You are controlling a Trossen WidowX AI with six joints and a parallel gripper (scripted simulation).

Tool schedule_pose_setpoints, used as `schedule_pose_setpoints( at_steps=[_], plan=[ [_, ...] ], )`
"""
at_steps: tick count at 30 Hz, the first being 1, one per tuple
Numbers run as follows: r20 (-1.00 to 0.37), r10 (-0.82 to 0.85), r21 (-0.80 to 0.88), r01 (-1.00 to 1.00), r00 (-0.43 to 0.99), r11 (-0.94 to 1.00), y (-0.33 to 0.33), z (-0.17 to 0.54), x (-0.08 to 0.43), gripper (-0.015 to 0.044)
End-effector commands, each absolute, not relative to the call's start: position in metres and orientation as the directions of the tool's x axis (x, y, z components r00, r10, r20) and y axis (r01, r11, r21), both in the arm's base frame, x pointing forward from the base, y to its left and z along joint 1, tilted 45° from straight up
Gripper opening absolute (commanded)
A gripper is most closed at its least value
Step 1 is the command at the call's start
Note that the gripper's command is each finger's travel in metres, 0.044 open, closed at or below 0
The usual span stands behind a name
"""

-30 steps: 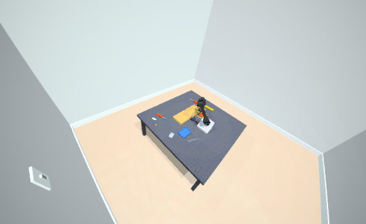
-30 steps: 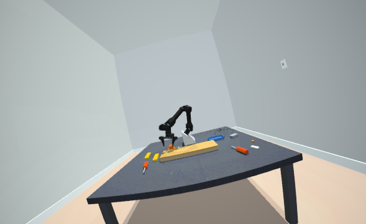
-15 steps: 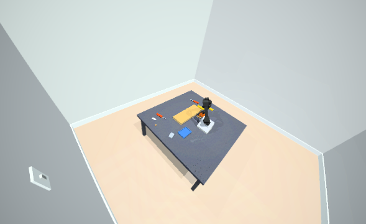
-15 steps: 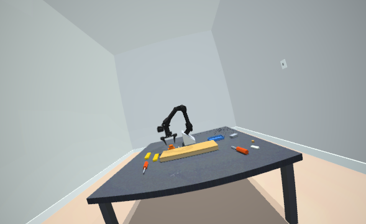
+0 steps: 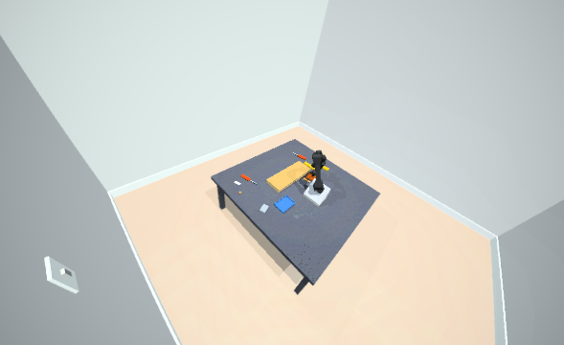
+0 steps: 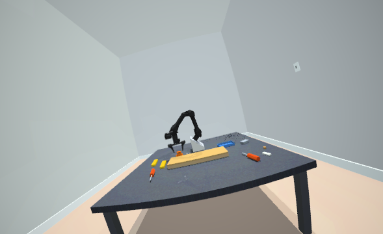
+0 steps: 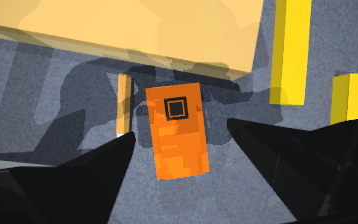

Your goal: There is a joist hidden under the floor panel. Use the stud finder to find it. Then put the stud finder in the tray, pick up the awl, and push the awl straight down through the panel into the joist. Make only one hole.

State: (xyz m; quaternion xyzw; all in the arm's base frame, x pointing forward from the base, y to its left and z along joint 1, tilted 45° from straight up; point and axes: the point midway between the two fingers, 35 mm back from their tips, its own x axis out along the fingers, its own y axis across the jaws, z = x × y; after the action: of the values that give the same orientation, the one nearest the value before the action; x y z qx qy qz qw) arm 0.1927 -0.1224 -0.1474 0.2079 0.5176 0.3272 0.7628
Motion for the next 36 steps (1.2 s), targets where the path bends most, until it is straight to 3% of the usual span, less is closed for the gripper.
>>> schedule_pose_setpoints(
  at_steps=[1,21,24,36],
  plan=[
    [-0.647,0.720,0.664,-0.277,0.251,0.694,-0.116,-0.152,0.192,0.0440],
    [-0.646,0.721,0.665,-0.278,0.251,0.693,-0.095,-0.173,0.191,0.0440],
    [-0.646,0.721,0.665,-0.278,0.251,0.693,-0.095,-0.173,0.191,0.0361],
    [-0.646,0.721,0.665,-0.278,0.251,0.693,-0.095,-0.173,0.191,0.0281]
  ],
)
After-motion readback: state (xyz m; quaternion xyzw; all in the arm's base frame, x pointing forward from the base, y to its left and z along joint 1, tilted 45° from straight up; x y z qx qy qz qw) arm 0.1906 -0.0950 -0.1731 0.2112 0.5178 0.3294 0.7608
